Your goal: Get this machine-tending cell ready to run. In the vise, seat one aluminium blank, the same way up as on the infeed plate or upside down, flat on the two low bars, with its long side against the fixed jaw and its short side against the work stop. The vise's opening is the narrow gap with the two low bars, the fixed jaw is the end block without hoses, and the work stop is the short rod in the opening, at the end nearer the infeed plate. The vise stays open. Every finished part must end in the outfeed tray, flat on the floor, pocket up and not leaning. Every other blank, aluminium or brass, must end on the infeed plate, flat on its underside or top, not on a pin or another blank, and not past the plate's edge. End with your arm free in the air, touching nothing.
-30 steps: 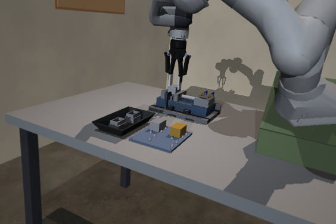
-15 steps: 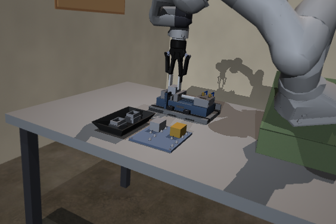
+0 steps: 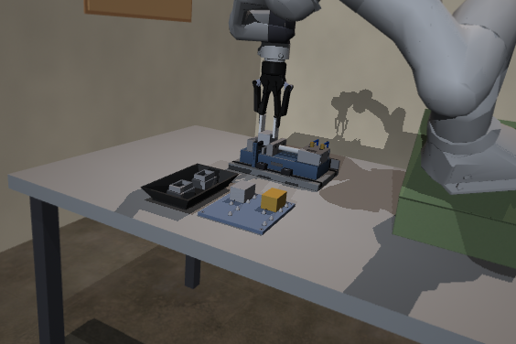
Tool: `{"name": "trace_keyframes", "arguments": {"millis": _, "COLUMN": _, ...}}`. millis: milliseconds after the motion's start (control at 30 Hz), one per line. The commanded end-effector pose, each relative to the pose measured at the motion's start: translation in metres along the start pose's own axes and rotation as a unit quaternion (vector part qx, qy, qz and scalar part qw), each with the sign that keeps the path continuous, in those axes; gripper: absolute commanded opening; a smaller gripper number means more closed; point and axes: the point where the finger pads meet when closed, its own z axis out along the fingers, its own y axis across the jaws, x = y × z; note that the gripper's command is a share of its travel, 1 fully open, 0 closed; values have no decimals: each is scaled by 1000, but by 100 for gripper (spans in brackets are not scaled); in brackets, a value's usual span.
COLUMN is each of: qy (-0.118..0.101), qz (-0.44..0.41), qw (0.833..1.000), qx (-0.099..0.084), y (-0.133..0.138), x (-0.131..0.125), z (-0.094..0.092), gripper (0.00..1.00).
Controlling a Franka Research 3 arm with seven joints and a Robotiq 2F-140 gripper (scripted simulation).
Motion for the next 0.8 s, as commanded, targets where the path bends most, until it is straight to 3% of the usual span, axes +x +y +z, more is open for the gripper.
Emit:
{"name": "trace_keyframes", "arguments": {"millis": 0, "qy": 2, "qz": -3, "qw": 1000, "qx": 3, "y": -2, "x": -1, "z": -2, "gripper": 0}}
{"name": "trace_keyframes", "arguments": {"millis": 767, "qy": 2, "qz": -3, "qw": 1000, "qx": 3, "y": -3, "x": -3, "z": -2, "gripper": 0}}
